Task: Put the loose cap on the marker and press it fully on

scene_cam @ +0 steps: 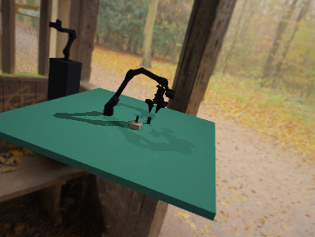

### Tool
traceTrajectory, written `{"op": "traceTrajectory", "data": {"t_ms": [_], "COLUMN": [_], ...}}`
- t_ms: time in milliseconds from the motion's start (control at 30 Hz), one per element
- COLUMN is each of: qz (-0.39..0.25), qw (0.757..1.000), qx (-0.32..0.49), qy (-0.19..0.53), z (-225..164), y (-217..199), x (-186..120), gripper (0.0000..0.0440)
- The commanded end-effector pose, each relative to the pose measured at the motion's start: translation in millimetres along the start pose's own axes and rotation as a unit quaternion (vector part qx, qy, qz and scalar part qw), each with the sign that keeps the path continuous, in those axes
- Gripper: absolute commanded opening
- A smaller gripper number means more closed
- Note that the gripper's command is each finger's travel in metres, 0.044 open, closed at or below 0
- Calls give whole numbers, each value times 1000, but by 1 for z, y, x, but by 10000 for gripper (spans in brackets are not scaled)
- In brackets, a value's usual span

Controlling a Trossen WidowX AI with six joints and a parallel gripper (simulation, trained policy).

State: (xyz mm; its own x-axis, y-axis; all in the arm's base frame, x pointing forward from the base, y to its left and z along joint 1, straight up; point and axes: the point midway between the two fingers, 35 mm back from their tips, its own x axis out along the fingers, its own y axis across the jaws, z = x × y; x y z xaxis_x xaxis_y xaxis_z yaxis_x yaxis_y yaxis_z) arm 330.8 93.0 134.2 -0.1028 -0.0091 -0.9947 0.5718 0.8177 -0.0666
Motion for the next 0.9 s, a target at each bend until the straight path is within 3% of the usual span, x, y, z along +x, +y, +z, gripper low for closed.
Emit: {"op": "traceTrajectory", "data": {"t_ms": [0,867], "qz": [-9,-39], "qw": [1000,997], "qx": [-1,-35], "qy": [14,49], "z": [1,-2], "y": [-3,-12], "x": [10,67], "gripper": [309,258]}}
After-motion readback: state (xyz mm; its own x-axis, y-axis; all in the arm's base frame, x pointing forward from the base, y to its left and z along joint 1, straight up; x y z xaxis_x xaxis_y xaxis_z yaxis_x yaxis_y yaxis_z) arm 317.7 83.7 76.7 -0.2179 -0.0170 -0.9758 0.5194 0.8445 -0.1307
